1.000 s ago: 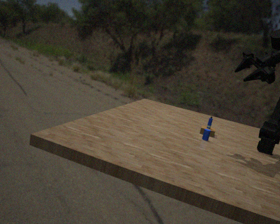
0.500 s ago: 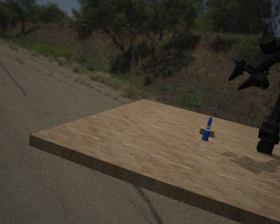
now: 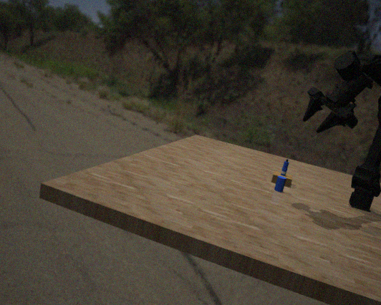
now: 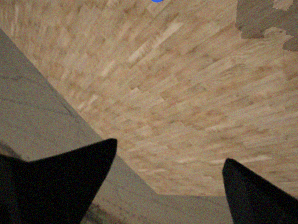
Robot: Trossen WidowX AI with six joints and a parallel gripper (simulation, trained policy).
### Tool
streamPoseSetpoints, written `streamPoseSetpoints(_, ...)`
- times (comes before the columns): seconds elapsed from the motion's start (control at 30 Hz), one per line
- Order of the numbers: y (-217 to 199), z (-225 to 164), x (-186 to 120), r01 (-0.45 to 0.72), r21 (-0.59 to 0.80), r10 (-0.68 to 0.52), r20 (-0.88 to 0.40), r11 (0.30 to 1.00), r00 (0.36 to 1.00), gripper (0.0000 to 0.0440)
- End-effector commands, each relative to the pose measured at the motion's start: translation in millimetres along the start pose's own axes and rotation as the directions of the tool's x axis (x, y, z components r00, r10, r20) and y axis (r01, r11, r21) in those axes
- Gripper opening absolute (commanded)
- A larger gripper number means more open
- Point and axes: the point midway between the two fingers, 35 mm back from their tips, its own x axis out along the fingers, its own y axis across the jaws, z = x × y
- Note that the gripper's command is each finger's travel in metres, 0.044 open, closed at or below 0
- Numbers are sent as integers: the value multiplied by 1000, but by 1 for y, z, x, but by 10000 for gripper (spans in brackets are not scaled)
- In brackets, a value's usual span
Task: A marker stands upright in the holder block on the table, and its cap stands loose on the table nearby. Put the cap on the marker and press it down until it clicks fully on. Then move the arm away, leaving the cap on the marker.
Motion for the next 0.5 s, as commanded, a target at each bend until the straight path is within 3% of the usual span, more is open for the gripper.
streamPoseSetpoints(0.0,-1,1,7,18,13,-18,27,1000,999,334)
streamPoseSetpoints(0.47,3,6,39,73,69,-81,134,995,988,335)
